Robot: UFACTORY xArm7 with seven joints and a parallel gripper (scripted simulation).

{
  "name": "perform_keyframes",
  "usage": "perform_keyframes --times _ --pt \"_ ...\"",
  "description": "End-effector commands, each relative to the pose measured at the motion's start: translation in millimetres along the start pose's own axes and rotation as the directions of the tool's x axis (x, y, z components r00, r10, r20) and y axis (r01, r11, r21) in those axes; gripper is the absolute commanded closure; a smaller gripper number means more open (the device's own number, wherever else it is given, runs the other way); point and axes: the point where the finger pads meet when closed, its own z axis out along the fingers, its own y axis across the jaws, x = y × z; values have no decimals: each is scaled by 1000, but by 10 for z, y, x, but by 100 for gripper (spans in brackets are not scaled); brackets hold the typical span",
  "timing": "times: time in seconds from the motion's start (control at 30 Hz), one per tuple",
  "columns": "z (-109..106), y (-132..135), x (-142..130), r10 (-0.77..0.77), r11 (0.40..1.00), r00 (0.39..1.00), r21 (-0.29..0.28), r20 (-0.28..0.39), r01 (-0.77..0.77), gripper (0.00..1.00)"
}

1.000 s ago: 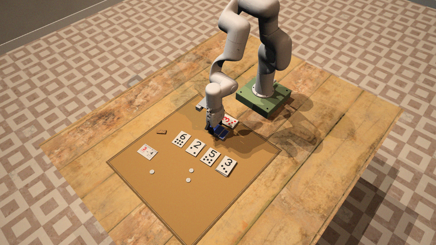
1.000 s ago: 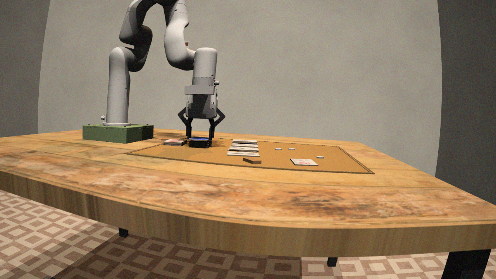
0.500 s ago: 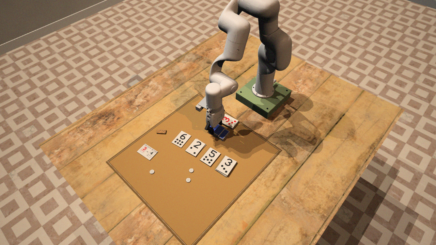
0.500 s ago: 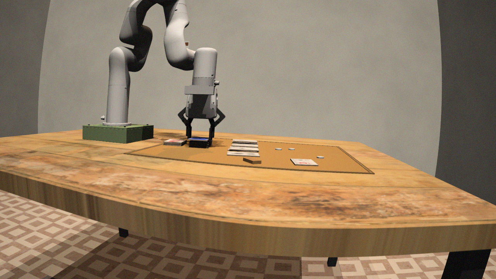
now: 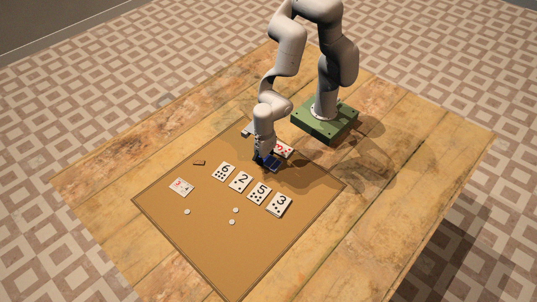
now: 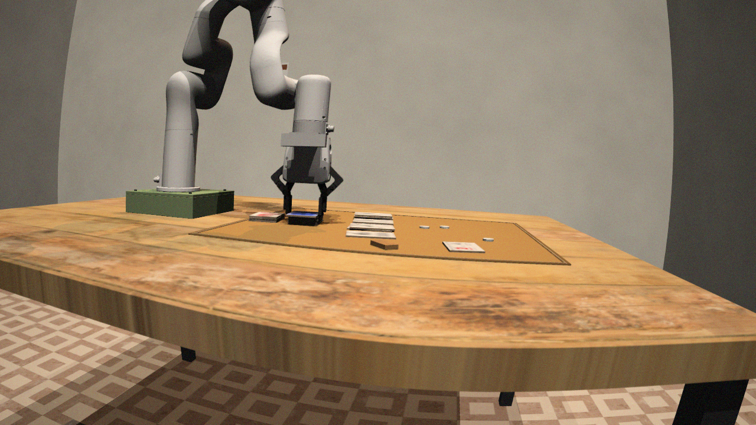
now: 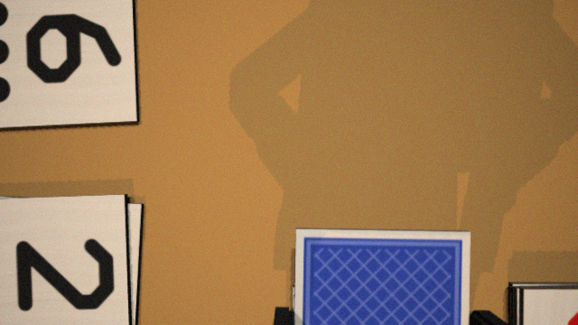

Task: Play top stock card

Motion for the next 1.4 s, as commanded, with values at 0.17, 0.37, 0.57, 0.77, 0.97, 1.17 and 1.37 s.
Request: perform_keyframes --times 0.17,0.37,0.57,0.77,0.97,1.17,1.37 --pt "-10 -15 4 0 1000 1000 4 -1 0 26" --pt "-10 -15 4 0 1000 1000 4 -1 0 13" --pt "-10 -15 4 0 1000 1000 4 -1 0 13" --pt "-10 -15 4 0 1000 1000 4 -1 0 13" --pt "-10 -15 4 0 1000 1000 4 -1 0 13" --pt "-10 -15 4 0 1000 1000 4 -1 0 13" --pt "-10 -15 4 0 1000 1000 4 -1 0 13"
